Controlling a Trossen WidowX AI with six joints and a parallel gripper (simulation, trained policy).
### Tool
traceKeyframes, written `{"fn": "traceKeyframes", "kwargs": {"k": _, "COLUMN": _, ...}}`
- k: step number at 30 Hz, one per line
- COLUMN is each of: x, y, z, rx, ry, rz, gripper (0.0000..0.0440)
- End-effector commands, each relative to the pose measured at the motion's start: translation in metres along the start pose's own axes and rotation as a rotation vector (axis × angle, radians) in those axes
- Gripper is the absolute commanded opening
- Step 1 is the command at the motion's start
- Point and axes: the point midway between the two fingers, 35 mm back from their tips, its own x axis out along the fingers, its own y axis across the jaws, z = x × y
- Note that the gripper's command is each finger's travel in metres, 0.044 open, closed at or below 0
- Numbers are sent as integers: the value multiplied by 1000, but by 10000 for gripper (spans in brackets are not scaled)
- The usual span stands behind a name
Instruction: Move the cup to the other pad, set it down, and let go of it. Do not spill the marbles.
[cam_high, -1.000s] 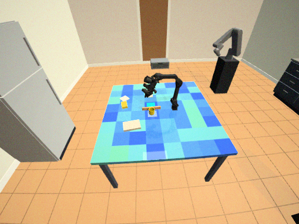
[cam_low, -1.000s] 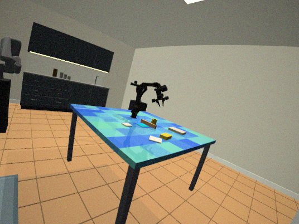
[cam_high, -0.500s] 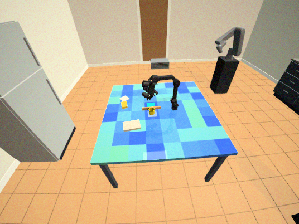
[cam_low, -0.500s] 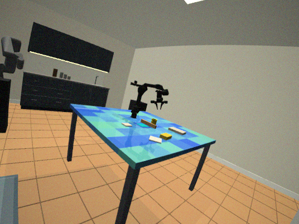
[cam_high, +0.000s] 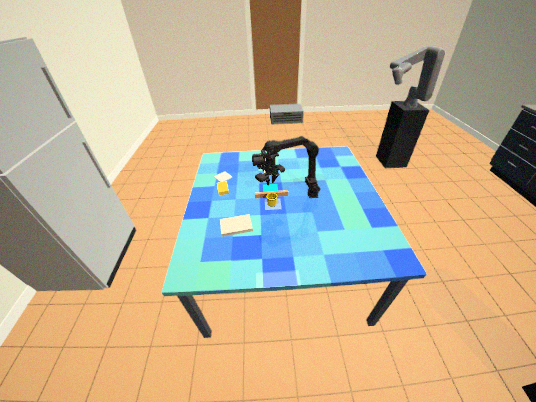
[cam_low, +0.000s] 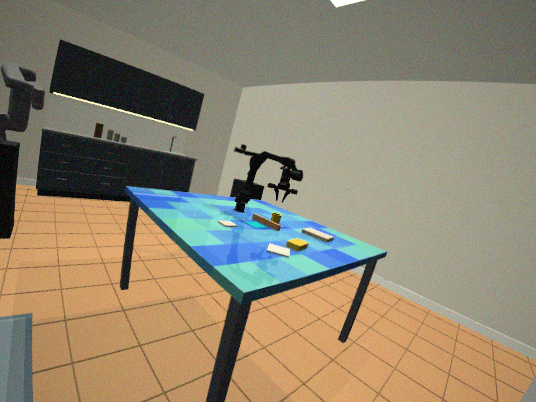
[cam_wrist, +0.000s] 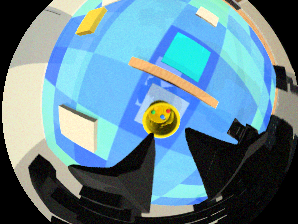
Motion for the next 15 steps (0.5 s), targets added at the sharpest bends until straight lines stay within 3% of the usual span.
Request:
{"fn": "traceKeyframes", "kwargs": {"k": 1, "x": 14, "y": -6, "z": -2, "rx": 21, "ry": 14, "rz": -72, "gripper": 160}}
{"fn": "traceKeyframes", "kwargs": {"k": 15, "x": 51, "y": -16, "z": -10, "rx": 68, "ry": 26, "rz": -183, "gripper": 174}}
